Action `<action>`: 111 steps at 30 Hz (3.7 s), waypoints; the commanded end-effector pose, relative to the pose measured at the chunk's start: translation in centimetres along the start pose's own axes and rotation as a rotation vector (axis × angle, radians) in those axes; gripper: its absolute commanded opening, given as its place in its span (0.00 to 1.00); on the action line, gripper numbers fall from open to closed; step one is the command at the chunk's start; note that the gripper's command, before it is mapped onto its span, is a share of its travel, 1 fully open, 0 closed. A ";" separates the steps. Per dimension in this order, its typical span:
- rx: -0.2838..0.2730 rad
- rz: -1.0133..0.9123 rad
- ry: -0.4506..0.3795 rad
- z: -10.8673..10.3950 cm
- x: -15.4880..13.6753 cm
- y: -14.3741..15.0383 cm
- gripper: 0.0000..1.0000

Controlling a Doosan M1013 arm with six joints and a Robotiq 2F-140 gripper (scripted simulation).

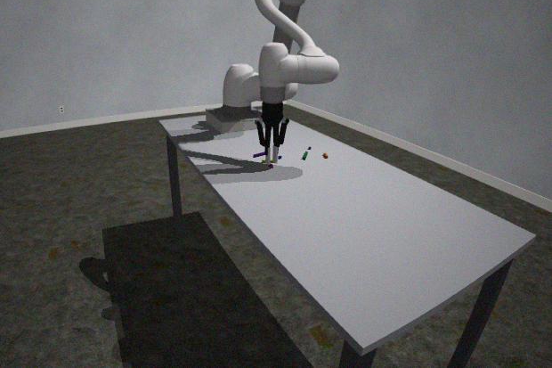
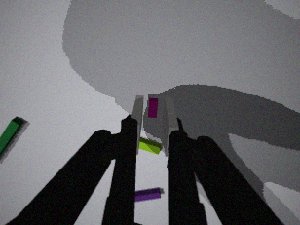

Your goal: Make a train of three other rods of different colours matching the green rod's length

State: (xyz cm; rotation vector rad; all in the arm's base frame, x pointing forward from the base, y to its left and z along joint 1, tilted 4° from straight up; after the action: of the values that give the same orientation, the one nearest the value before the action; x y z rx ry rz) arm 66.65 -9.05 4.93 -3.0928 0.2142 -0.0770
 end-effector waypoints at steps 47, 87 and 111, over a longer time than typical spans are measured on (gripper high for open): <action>0.000 0.000 0.000 0.3 0.0 0.0 0.15; 0.000 0.000 0.000 1.7 0.0 0.0 0.15; 0.000 0.000 0.000 1.7 0.0 0.0 0.03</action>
State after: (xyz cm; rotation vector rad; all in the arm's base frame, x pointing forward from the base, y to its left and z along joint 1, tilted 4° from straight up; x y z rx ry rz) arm 66.75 -8.99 3.19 -3.0928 0.2142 -0.0771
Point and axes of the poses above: the point where the finger pads meet when closed, its own z axis out along the fingers, its own y axis across the jaws, x = y × z, the point moved 3 cm from there along -z, back along the fingers, and after that the axes turned 7 degrees about z, right-handed, at the moved point
